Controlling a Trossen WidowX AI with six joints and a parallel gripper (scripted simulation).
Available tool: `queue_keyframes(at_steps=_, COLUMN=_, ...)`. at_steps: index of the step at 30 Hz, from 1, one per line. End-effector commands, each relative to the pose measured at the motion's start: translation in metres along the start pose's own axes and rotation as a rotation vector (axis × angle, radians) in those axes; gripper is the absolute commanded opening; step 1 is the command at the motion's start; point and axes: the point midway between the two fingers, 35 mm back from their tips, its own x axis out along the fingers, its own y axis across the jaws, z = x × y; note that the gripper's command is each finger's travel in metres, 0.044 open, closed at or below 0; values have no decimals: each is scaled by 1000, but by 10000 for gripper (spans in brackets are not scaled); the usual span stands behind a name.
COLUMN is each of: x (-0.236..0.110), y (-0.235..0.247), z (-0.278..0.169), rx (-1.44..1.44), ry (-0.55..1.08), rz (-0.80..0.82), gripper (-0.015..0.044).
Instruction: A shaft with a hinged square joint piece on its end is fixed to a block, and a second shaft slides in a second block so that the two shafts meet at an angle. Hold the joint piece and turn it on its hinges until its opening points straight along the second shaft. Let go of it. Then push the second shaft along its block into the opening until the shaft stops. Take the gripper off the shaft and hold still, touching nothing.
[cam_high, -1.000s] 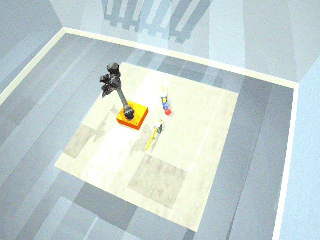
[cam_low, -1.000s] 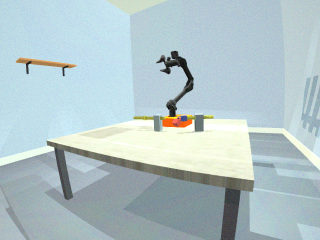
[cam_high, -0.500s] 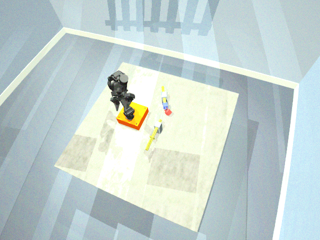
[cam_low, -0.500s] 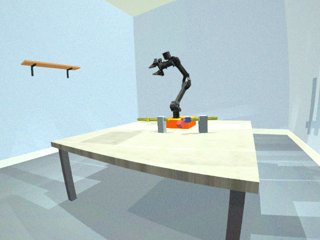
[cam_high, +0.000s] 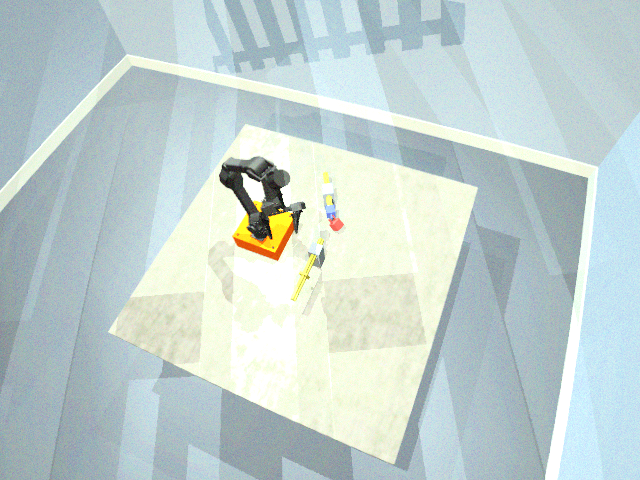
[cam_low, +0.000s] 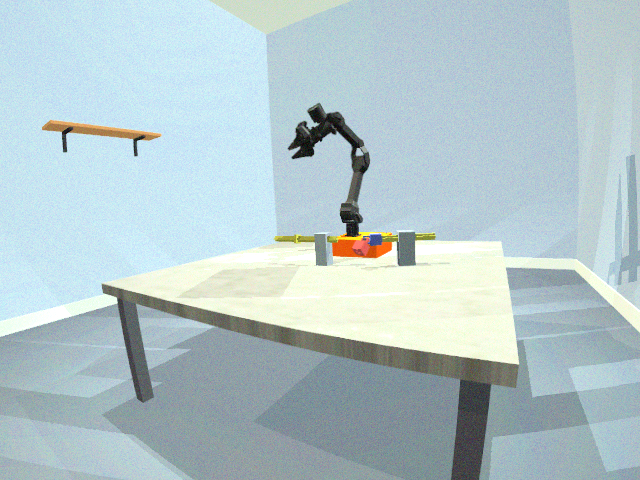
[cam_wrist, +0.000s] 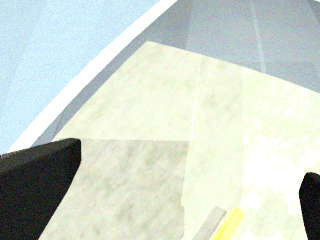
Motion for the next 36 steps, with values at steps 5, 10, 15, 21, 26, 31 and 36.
queue_keyframes(at_steps=5, x=30, y=45, z=-42, rx=-188, ry=160, rz=58, gripper=440)
queue_keyframes(at_steps=10, x=43, y=71, z=-73, rx=-296, ry=252, rz=98, gripper=440)
queue_keyframes(at_steps=15, x=49, y=96, z=-106, rx=-393, ry=335, rz=151, gripper=440)
queue_keyframes(at_steps=21, x=56, y=123, z=-154, rx=-535, ry=460, rz=198, gripper=440)
queue_keyframes(at_steps=26, x=59, y=140, z=-197, rx=-662, ry=563, rz=228, gripper=440)
queue_keyframes(at_steps=31, x=59, y=148, z=-230, rx=-760, ry=620, rz=238, gripper=440)
queue_keyframes(at_steps=36, x=57, y=157, z=-270, rx=-867, ry=716, rz=265, gripper=440)
